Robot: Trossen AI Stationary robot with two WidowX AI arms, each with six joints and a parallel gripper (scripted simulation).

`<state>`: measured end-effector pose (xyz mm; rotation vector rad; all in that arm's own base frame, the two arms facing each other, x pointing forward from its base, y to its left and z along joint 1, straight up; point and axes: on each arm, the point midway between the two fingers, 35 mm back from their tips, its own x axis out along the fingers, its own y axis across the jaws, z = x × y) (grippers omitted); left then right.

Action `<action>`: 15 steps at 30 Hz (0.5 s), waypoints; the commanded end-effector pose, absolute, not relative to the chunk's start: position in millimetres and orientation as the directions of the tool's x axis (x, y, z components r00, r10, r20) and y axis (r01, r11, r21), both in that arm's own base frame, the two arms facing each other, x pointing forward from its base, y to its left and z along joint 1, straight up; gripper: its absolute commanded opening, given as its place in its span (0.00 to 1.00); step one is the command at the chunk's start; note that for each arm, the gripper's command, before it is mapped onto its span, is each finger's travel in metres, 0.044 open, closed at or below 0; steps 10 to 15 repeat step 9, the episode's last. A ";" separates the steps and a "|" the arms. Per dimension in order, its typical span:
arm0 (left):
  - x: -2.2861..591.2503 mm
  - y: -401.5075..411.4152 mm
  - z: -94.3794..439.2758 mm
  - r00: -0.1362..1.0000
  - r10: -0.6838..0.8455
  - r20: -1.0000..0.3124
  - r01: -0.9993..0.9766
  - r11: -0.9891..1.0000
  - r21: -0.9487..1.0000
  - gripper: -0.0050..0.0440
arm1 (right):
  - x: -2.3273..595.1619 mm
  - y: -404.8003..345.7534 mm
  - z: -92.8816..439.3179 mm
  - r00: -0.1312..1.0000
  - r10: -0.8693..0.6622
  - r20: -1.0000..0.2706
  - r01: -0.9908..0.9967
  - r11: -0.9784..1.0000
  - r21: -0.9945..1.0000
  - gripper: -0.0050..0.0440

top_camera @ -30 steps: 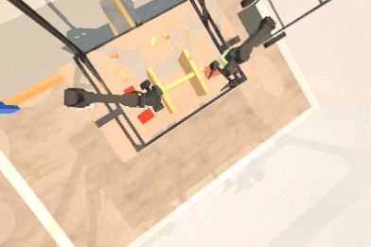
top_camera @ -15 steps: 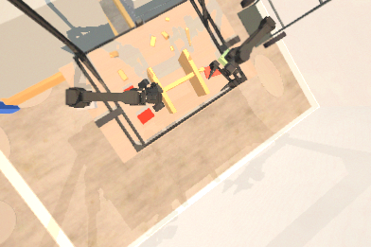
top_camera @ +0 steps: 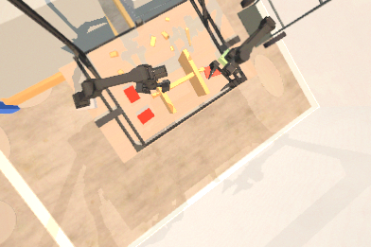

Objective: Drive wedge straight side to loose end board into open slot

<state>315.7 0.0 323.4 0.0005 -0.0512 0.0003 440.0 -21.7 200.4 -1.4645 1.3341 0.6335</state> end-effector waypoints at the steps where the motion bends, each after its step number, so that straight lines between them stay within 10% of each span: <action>1: 315.6 0.2 323.4 0.999 0.001 0.051 -0.001 1.000 0.001 1.00 | 442.1 -8.0 215.4 0.235 -0.557 -0.797 -0.971 -0.165 -0.171 1.00; 15: 315.6 0.2 323.4 0.999 0.001 0.051 -0.001 1.000 0.001 1.00 | 442.5 0.7 228.2 0.238 -0.651 -0.721 -0.943 -0.333 -0.011 1.00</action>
